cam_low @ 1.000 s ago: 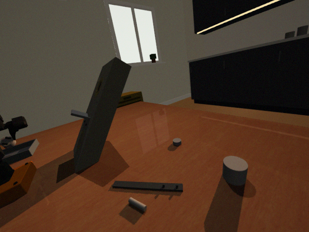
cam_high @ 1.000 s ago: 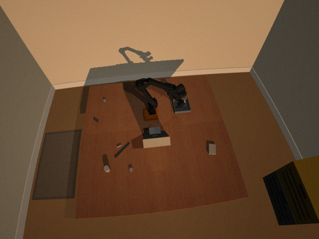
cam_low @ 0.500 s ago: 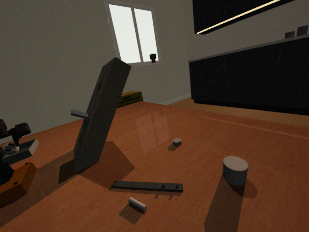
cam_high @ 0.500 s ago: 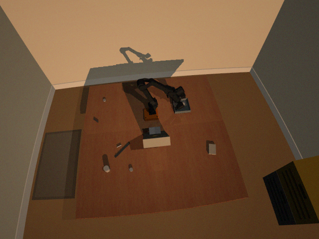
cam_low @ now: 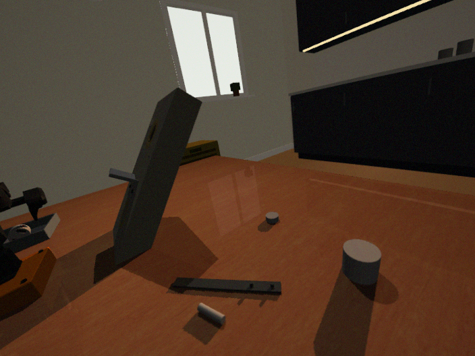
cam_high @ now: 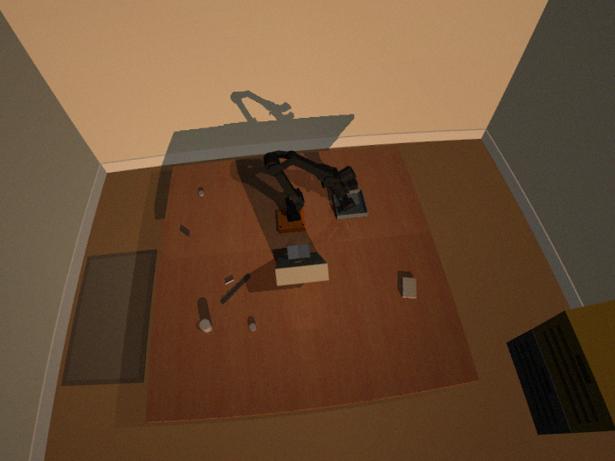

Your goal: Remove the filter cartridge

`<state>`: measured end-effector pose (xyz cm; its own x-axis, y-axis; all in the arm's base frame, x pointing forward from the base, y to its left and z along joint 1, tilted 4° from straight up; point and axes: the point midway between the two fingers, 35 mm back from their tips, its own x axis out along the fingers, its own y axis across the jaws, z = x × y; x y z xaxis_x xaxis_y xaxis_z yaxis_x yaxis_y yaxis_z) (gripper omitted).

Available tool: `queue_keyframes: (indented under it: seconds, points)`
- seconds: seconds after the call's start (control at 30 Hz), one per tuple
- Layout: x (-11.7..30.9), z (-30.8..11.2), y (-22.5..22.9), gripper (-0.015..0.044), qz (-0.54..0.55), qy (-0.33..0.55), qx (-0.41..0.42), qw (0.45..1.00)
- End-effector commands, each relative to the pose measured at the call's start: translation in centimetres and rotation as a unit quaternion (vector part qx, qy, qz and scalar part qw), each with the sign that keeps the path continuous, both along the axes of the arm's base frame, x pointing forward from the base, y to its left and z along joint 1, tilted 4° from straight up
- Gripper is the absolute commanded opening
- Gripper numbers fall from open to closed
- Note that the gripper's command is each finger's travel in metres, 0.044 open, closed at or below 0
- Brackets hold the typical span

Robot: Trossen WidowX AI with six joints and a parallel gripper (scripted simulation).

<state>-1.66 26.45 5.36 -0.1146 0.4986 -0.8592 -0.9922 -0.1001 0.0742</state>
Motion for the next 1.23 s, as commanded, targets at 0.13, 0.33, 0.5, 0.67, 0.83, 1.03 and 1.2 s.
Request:
queue_keyframes:
  seconds: [0.13, 0.33, 0.5, 0.67, 0.83, 1.03, 1.2]
  points:
    - [0.5, 6.9, 0.1, 0.044, 0.001, 0.0, 0.008, 1.0]
    - [0.5, 6.0, 0.4, 0.044, -0.002, -0.001, 0.011, 1.0]
    - [0.5, 6.0, 0.4, 0.044, -0.002, -0.001, 0.011, 1.0]
    - [0.5, 6.0, 0.4, 0.044, -0.002, -0.001, 0.011, 1.0]
    - [0.5, 6.0, 0.4, 0.044, -0.002, -0.001, 0.011, 1.0]
    - [0.5, 6.0, 0.4, 0.044, -0.002, -0.001, 0.011, 1.0]
    - [0.5, 6.0, 0.4, 0.044, -0.002, -0.001, 0.011, 1.0]
